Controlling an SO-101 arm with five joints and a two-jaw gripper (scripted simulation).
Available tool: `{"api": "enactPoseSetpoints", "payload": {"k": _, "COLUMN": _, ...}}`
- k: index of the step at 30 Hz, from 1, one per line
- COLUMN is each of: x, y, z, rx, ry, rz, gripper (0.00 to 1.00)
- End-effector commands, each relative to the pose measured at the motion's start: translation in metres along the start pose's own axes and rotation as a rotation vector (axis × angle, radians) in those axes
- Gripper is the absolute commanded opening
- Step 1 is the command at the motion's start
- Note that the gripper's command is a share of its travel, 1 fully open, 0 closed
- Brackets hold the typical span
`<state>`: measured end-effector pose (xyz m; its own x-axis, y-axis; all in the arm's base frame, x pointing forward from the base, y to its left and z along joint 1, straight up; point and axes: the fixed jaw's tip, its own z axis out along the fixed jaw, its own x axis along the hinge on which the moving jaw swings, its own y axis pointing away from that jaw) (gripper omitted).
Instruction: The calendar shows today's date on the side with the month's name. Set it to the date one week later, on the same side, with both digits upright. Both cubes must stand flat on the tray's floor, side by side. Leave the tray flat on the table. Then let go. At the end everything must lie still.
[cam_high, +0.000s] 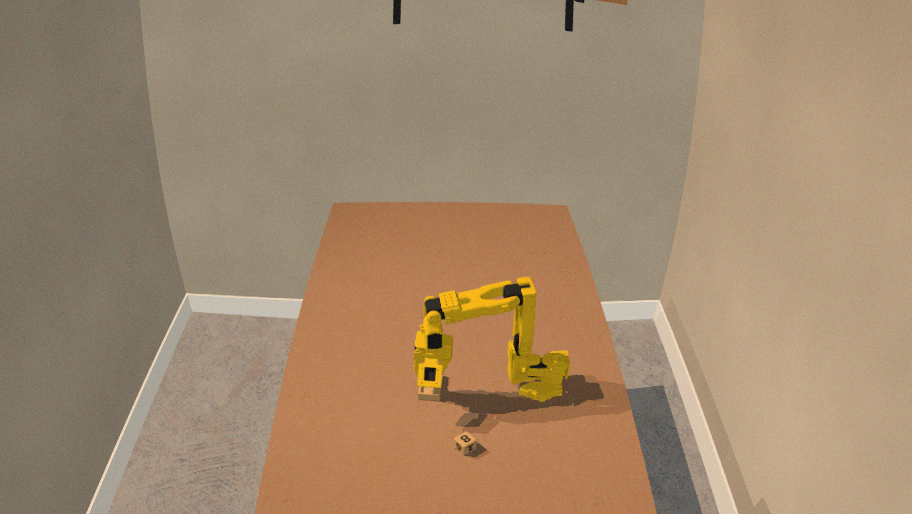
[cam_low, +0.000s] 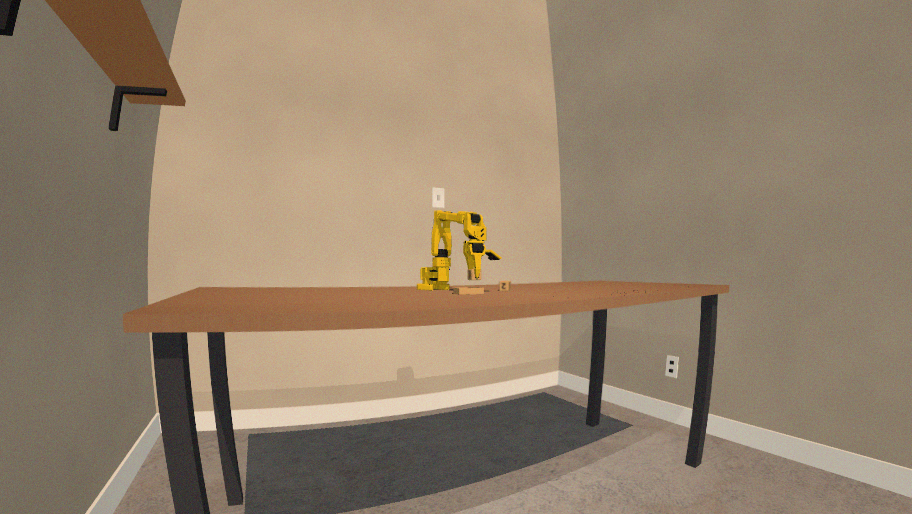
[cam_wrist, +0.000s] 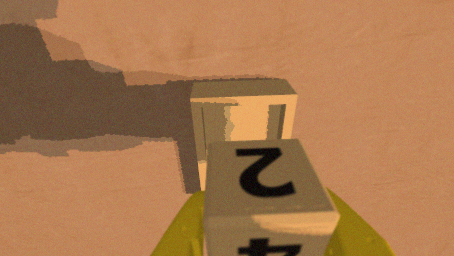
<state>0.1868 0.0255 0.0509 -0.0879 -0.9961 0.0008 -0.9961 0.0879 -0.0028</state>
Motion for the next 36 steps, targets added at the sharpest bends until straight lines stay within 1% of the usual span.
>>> {"api": "enactPoseSetpoints", "payload": {"k": 1, "x": 0.001, "y": -0.004, "z": -0.005, "rx": 0.039, "ry": -0.01, "rz": -0.001, "gripper": 0.0}}
{"api": "enactPoseSetpoints", "payload": {"k": 10, "x": 0.001, "y": -0.004, "z": 0.001, "rx": 0.039, "ry": -0.01, "rz": -0.001, "gripper": 0.0}}
{"api": "enactPoseSetpoints", "payload": {"k": 18, "x": 0.001, "y": -0.004, "z": 0.002, "rx": 0.039, "ry": -0.01, "rz": -0.001, "gripper": 0.0}}
{"api": "enactPoseSetpoints", "payload": {"k": 27, "x": 0.001, "y": -0.004, "z": 0.007, "rx": 0.039, "ry": -0.01, "rz": -0.001, "gripper": 0.0}}
{"api": "enactPoseSetpoints", "payload": {"k": 36, "x": 0.001, "y": -0.003, "z": 0.008, "rx": 0.039, "ry": -0.01, "rz": -0.001, "gripper": 0.0}}
